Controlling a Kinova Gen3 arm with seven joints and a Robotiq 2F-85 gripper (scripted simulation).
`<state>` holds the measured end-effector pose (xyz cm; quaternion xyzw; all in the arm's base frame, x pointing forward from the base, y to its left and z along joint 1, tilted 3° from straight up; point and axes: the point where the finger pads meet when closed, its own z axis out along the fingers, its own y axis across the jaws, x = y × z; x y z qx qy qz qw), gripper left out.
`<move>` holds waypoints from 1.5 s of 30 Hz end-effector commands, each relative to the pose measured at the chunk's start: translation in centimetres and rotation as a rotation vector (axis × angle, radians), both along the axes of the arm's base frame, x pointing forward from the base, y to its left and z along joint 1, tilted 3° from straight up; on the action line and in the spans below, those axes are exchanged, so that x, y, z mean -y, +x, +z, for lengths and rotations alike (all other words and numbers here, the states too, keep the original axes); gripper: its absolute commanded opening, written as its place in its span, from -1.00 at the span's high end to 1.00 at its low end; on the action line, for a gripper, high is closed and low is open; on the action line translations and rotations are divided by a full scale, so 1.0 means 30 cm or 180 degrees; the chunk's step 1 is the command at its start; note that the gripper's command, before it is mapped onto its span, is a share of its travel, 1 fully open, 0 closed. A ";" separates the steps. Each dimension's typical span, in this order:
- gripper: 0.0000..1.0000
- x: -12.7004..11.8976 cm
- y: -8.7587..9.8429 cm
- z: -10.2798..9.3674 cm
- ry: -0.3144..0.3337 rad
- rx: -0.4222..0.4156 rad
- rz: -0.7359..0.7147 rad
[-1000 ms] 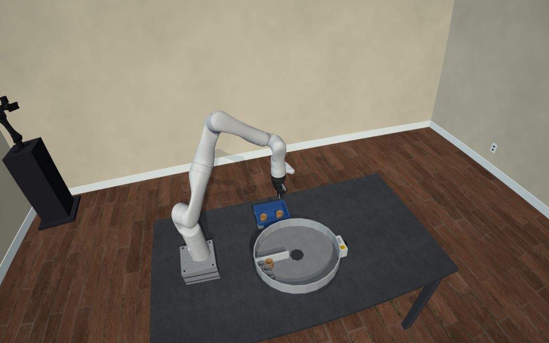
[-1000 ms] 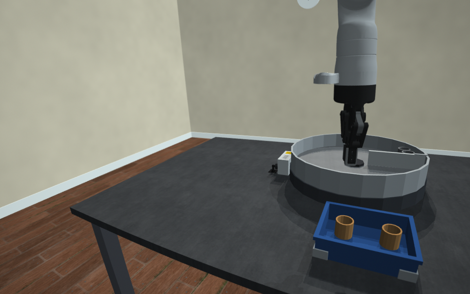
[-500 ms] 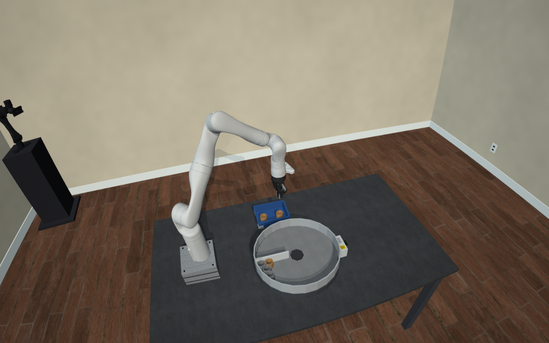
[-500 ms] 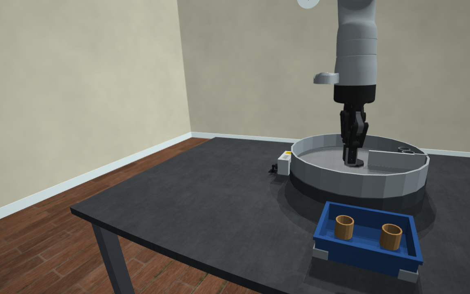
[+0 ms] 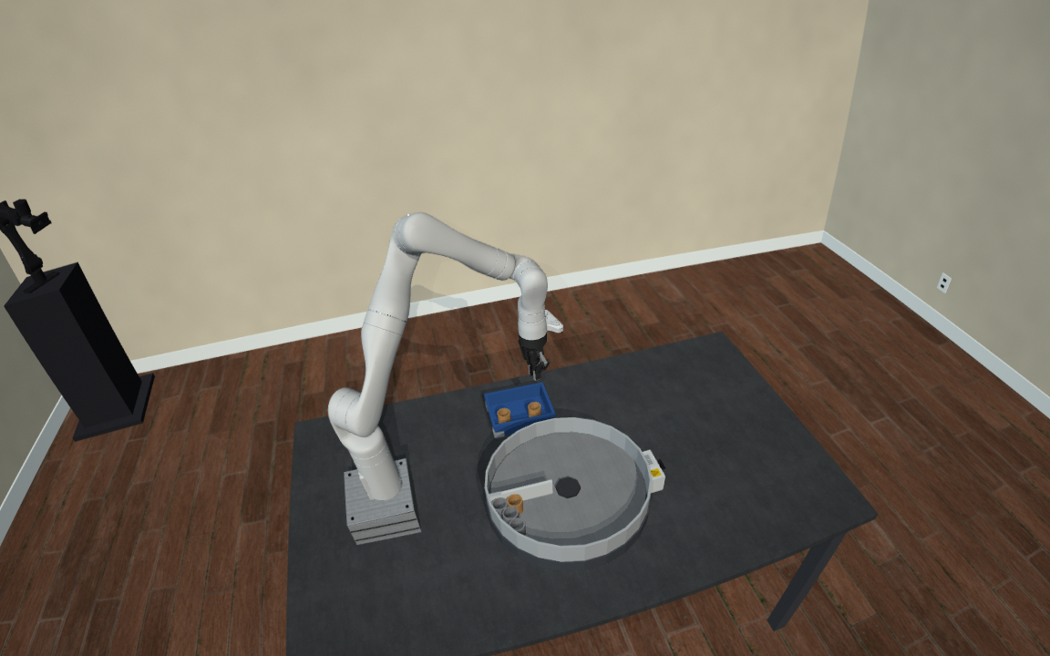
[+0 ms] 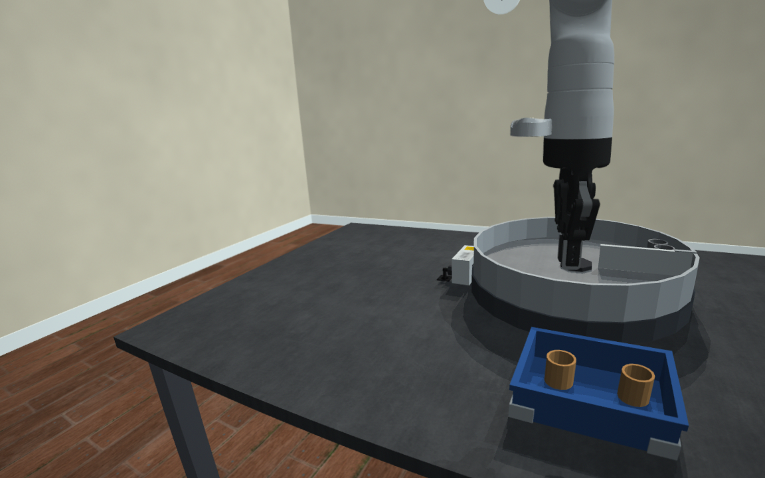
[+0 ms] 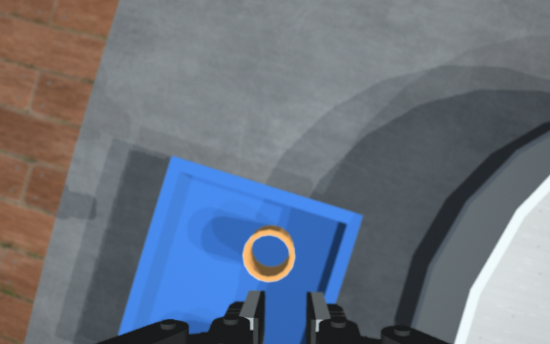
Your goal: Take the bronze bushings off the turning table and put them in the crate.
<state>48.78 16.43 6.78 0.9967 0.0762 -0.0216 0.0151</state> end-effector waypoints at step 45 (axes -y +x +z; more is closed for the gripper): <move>0.64 0.319 -0.173 -0.011 0.0012 -0.0002 0.0239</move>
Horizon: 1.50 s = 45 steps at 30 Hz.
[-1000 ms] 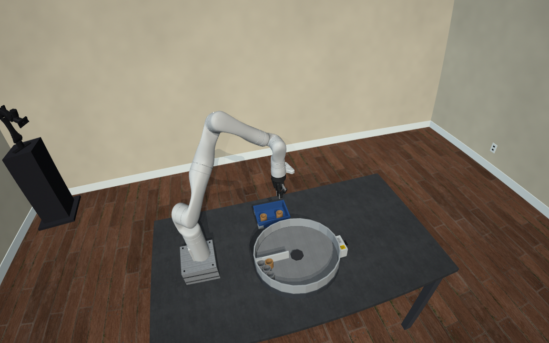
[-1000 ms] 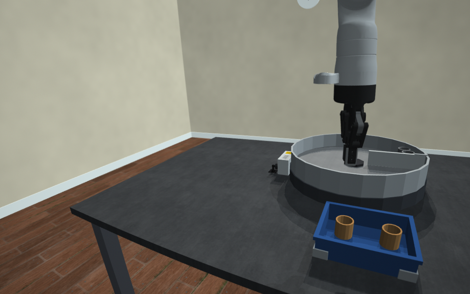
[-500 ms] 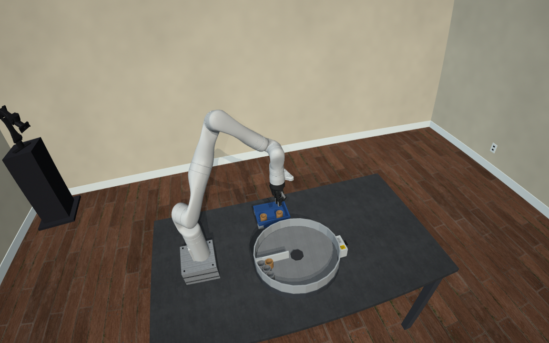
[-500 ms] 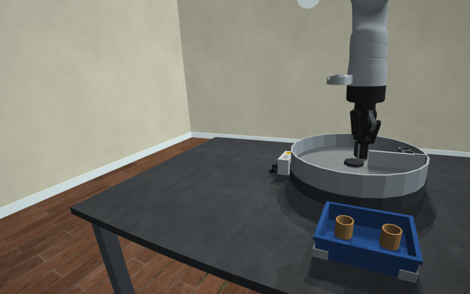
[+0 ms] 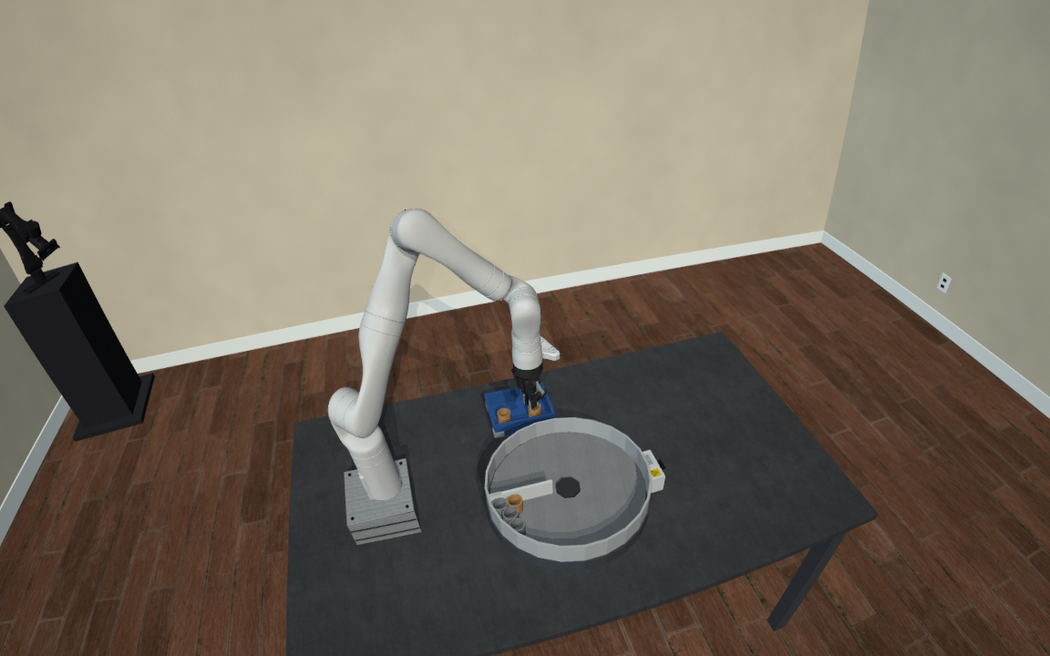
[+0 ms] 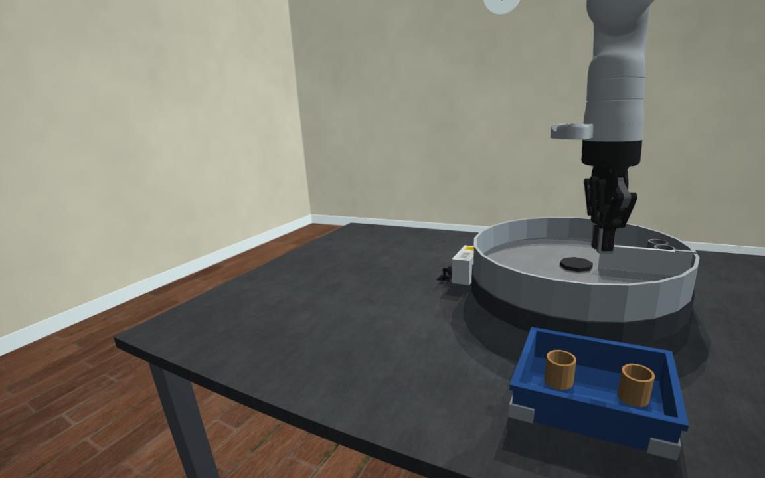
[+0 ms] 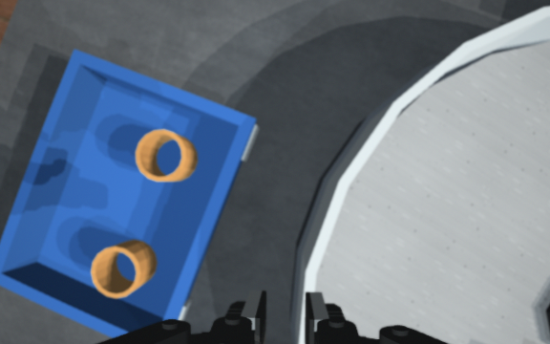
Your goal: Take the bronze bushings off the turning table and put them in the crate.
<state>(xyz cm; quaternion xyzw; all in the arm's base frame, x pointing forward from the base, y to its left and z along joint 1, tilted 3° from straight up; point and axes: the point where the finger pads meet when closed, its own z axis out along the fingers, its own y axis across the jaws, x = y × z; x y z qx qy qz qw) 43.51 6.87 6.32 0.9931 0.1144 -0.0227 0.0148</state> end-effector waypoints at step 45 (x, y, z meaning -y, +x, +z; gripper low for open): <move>0.64 0.480 -0.260 -0.016 0.0020 -0.0003 0.0358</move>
